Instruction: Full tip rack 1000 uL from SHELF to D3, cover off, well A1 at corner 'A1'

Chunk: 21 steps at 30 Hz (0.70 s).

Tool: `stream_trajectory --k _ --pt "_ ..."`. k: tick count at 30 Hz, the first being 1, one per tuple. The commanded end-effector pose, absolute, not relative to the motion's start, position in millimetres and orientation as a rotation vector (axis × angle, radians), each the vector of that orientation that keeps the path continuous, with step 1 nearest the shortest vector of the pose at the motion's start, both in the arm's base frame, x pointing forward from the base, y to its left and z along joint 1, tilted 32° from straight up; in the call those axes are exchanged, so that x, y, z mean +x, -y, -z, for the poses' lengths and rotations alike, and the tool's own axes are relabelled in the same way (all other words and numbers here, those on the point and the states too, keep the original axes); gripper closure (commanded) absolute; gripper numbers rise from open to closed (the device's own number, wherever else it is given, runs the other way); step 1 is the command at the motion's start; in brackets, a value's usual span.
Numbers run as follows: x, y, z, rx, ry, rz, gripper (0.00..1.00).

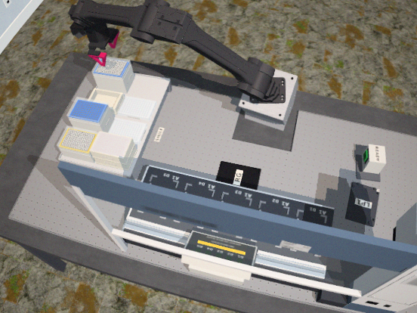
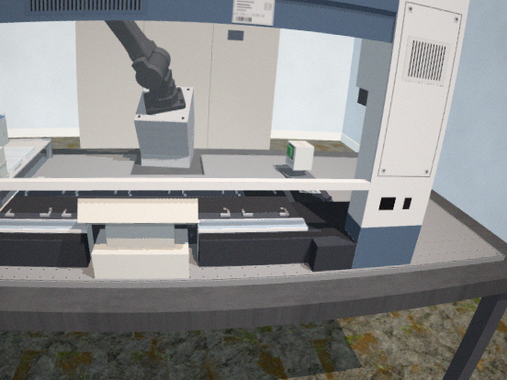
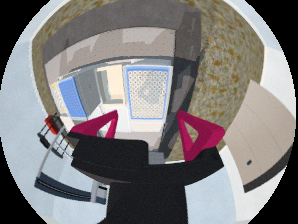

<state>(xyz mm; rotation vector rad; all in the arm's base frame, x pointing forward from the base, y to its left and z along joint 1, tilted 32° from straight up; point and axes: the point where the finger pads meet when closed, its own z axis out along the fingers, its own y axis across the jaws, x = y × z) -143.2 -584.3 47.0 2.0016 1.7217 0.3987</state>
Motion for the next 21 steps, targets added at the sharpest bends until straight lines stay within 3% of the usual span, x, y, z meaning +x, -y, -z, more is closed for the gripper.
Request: stream_trajectory --k 1,21 --pt "-153.2 596.1 -65.7 1.995 -1.704 -0.335 0.0" --pt "-70.7 599.8 -101.6 1.994 -1.711 -0.363 0.0"
